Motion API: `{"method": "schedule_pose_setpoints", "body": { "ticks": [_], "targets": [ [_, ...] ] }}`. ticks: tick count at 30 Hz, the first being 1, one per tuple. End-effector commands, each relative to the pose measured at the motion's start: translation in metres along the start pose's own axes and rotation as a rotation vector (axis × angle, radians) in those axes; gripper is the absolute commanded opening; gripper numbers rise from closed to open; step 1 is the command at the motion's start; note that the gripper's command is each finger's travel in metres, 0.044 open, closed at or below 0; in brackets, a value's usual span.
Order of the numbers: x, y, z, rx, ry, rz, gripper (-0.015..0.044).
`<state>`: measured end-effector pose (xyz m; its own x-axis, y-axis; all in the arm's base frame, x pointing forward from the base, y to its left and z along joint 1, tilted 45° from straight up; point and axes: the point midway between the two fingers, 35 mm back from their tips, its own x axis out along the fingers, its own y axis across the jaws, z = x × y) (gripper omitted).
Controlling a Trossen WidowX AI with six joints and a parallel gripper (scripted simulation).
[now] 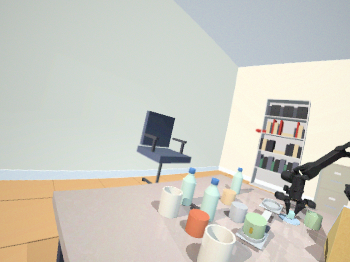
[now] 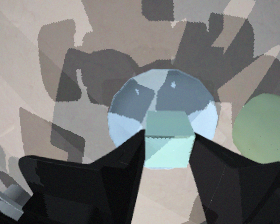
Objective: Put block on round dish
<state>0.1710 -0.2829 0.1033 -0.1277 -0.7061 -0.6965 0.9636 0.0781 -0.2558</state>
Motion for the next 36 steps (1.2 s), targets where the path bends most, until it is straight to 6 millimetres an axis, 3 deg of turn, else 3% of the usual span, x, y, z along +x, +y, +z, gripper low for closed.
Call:
{"method": "schedule_pose_setpoints", "body": {
  "ticks": [1, 4, 21, 23, 29, 33, 36],
  "targets": [
    [0.006, 0.001, -0.001, -0.006, 0.003, 0.004, 0.0],
    [0.01, 0.001, -0.002, -0.006, 0.003, 0.004, 0.0],
    [0.003, 0.003, 0.003, -0.003, -0.011, 0.017, 0.044],
    [-0.003, 0.011, 0.011, -0.009, -0.043, 0.064, 0.044],
    [-0.022, 0.009, 0.006, -0.006, -0.021, 0.046, 0.044],
    [-0.05, 0.001, -0.001, -0.005, 0.004, 0.008, 0.044],
    [-0.051, 0.001, -0.001, -0.005, 0.005, 0.006, 0.044]
  ]
}}
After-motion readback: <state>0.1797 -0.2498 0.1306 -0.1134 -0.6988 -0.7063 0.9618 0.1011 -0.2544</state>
